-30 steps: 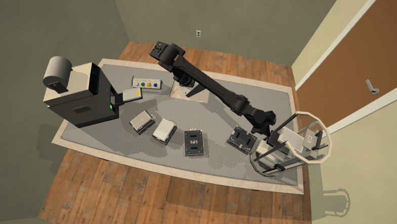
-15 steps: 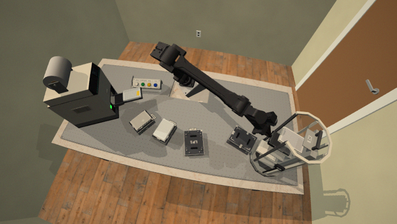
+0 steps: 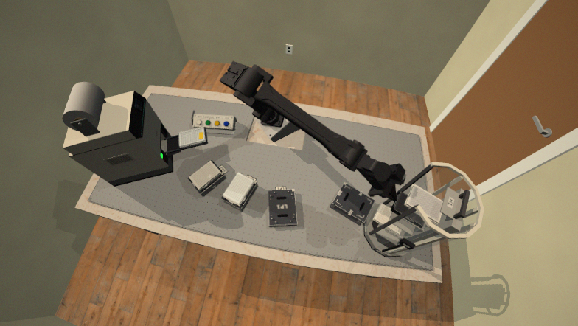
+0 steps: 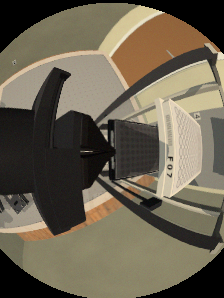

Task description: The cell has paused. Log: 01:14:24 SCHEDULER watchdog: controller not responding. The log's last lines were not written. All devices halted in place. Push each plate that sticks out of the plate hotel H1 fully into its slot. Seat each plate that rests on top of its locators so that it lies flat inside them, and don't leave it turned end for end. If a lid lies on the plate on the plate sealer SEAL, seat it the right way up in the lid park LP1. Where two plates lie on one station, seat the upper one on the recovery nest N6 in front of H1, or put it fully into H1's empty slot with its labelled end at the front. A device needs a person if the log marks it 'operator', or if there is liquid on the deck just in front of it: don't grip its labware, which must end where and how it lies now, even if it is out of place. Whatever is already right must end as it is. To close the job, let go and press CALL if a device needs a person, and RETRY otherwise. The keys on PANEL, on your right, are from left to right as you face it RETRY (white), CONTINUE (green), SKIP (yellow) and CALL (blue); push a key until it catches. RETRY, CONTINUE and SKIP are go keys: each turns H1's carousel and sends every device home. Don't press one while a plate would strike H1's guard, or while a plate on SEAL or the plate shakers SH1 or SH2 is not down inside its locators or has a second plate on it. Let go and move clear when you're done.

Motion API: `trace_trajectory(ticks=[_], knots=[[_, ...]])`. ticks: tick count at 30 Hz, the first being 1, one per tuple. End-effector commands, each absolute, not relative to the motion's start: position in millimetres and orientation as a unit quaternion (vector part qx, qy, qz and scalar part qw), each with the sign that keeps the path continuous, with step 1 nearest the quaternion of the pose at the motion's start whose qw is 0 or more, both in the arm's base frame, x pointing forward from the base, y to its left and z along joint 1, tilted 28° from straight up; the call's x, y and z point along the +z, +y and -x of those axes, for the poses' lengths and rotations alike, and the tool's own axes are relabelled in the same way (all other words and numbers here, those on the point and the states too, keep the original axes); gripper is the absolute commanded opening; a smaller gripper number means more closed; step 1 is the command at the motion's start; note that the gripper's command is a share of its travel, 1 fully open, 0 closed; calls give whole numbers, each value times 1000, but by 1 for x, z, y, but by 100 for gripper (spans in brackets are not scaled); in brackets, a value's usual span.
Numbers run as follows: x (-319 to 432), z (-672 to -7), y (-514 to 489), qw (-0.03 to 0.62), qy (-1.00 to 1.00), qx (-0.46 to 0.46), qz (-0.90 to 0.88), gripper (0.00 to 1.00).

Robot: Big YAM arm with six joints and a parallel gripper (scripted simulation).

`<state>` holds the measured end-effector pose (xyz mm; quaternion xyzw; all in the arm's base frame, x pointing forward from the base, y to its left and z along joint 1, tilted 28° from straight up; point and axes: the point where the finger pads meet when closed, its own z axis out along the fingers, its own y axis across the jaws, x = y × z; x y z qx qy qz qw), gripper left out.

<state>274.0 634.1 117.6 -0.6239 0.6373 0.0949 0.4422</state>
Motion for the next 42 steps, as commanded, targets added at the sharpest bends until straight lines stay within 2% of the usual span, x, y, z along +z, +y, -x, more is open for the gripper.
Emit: trace_trajectory(ticks=[1,42], knots=[[130,-268,660,449,631,103,624,0],[127,-277,673,449,633,102,622,0]])
